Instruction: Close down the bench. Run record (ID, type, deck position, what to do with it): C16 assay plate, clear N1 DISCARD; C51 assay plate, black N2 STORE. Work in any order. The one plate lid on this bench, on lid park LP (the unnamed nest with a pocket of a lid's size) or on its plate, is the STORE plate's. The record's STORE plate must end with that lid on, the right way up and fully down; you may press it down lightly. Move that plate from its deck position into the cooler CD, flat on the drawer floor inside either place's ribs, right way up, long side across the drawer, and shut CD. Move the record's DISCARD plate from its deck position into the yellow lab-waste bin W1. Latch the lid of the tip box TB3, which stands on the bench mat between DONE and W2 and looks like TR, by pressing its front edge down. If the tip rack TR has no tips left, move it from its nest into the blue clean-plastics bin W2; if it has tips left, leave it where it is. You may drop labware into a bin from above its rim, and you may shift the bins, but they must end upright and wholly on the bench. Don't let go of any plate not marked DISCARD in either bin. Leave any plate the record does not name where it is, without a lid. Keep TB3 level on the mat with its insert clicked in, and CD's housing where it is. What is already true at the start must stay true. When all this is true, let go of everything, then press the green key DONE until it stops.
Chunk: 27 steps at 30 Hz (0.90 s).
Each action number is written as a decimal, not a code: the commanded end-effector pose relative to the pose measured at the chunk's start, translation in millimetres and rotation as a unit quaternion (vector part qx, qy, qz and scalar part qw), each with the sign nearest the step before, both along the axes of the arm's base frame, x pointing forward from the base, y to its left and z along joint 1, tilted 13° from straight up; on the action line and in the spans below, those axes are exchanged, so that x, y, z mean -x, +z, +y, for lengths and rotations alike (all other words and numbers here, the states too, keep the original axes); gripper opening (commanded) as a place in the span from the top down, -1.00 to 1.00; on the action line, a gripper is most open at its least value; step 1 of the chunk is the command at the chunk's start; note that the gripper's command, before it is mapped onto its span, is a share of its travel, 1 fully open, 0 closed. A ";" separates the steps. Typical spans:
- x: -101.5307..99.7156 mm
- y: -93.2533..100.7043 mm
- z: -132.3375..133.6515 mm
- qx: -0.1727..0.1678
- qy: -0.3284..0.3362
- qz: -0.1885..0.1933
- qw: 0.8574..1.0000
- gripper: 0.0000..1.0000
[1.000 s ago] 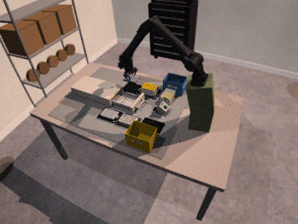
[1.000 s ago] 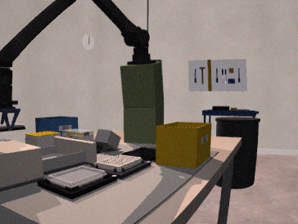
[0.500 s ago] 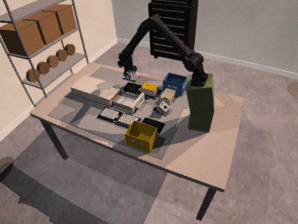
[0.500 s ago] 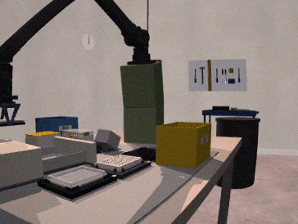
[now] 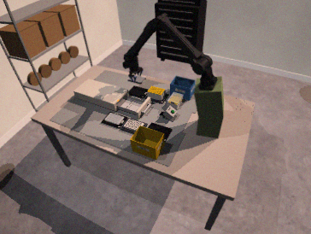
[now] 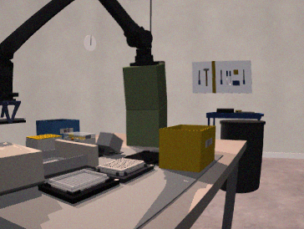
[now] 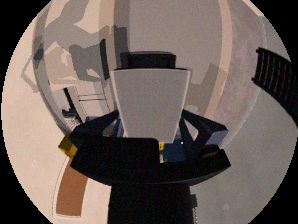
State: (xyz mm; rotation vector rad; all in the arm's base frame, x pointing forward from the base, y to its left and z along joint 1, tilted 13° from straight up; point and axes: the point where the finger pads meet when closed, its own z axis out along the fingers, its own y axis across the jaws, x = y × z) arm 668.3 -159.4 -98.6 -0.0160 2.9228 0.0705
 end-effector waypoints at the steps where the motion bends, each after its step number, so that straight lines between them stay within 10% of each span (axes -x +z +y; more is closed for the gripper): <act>1: -9.7 39.7 -16.8 0.006 -0.006 -0.026 1.000 1.00; 7: -3.1 13.2 -14.9 0.001 -0.006 -0.009 1.000 1.00; 27: -8.7 27.0 -16.5 0.004 -0.006 -0.020 1.000 1.00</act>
